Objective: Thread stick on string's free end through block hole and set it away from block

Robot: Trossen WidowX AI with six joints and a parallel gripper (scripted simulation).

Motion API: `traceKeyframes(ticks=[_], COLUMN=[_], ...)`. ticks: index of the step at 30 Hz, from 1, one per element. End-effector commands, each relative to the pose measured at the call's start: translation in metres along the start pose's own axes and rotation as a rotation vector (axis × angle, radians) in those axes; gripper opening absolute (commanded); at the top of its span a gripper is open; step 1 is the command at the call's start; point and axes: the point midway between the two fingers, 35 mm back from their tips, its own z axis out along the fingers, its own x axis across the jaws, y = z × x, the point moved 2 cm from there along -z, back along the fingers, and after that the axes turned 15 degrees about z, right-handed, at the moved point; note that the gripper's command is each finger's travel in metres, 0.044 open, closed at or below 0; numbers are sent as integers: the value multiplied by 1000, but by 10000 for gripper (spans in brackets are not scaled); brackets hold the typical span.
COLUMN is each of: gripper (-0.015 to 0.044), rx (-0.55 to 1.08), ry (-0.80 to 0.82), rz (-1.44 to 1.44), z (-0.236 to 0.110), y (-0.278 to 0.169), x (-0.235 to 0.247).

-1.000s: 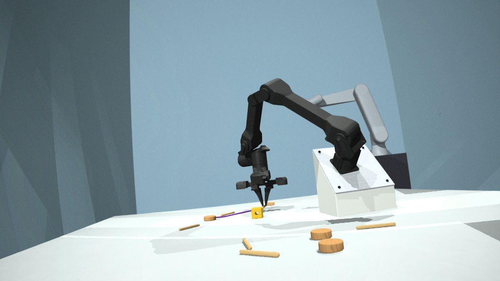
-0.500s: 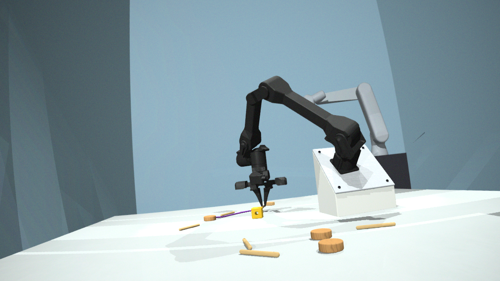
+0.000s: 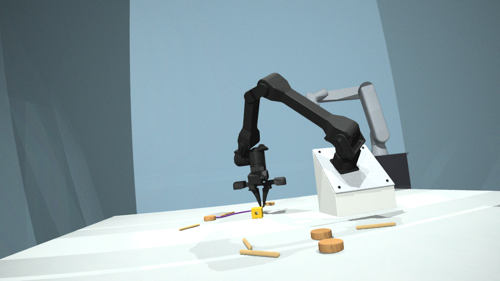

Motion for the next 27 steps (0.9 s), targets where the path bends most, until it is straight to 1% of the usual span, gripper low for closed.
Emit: traceKeyframes(ticks=[1,27], gripper=[0,0], rx=[-3,-7], ry=[-3,-1], rz=[1,1], z=[-1,0], y=[6,39], x=[1,11])
